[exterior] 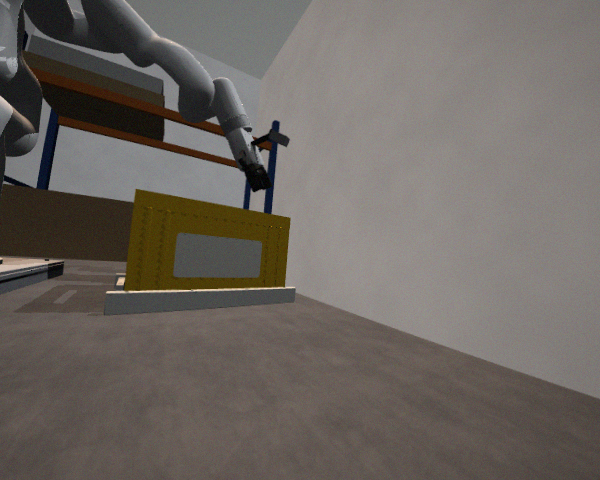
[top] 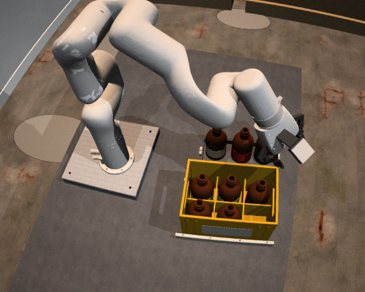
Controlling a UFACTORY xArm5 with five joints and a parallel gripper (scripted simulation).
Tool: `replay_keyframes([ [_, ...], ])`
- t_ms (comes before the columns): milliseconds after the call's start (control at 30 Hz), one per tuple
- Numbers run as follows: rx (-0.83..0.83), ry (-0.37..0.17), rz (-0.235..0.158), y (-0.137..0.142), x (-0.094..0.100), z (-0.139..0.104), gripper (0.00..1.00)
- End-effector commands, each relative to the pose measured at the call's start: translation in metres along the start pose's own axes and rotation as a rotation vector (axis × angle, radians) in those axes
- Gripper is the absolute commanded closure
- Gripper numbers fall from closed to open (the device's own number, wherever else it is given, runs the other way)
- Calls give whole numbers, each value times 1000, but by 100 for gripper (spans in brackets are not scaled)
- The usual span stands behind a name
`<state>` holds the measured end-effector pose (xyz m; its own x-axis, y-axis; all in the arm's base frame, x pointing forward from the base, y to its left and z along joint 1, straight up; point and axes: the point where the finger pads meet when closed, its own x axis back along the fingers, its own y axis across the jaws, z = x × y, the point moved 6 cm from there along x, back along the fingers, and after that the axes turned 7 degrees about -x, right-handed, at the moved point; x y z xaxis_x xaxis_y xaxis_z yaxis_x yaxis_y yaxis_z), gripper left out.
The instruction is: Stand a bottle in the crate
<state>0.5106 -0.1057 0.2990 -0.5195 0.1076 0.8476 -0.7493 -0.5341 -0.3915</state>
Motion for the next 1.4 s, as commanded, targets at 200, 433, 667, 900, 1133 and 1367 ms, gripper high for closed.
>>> replay_keyframes([
  [200, 38, -167, -241, 87, 4, 29, 0],
  [433, 43, -243, -311, 120, 11, 33, 0],
  [667, 44, -374, -398, 167, 28, 34, 0],
  [900, 43, -381, -402, 170, 29, 34, 0],
  [1133, 43, -381, -402, 170, 29, 34, 100],
  [1367, 43, -381, -402, 170, 29, 34, 100],
])
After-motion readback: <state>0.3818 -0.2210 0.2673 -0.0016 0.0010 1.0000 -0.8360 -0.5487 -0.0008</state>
